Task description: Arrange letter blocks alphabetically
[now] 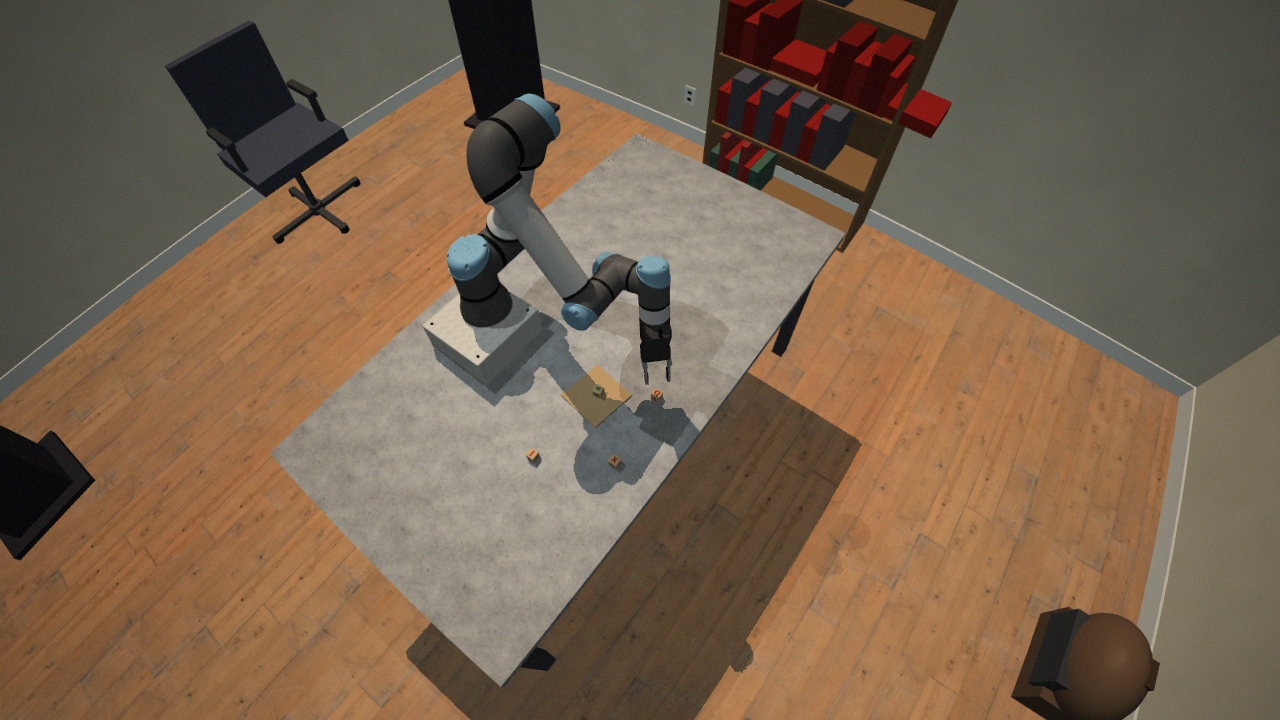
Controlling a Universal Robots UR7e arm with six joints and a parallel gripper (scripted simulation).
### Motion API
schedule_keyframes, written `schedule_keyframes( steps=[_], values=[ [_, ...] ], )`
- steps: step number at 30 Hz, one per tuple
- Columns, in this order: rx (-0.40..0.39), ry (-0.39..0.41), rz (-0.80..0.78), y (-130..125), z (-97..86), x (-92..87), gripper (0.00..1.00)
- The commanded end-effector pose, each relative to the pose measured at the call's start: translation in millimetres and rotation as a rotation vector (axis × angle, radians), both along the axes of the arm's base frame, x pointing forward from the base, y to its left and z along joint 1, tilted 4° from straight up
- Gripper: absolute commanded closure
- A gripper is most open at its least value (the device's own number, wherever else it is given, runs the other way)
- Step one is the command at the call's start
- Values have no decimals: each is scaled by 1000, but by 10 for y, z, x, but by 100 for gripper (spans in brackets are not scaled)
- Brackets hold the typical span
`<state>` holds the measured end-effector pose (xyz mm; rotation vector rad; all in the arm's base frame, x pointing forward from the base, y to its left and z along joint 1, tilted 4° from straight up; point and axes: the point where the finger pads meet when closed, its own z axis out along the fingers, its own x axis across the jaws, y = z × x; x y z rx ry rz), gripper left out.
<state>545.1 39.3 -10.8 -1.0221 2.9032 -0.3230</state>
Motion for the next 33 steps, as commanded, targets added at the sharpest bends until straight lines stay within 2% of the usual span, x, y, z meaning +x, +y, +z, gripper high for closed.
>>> schedule_keyframes(
  steps=[1, 6, 14, 16, 20, 23, 33],
  values=[
    [0, -1, -2, -46, 15, -45, 0],
    [1, -1, -2, -233, 58, -317, 0],
    [1, -1, -2, -610, 112, -1101, 0],
    [1, -1, -2, -610, 112, -1101, 0],
    [0, -1, -2, -689, 109, -1367, 0],
    [0, -1, -2, -707, 106, -1439, 0],
    [0, -1, -2, -709, 106, -1439, 0]
  ],
)
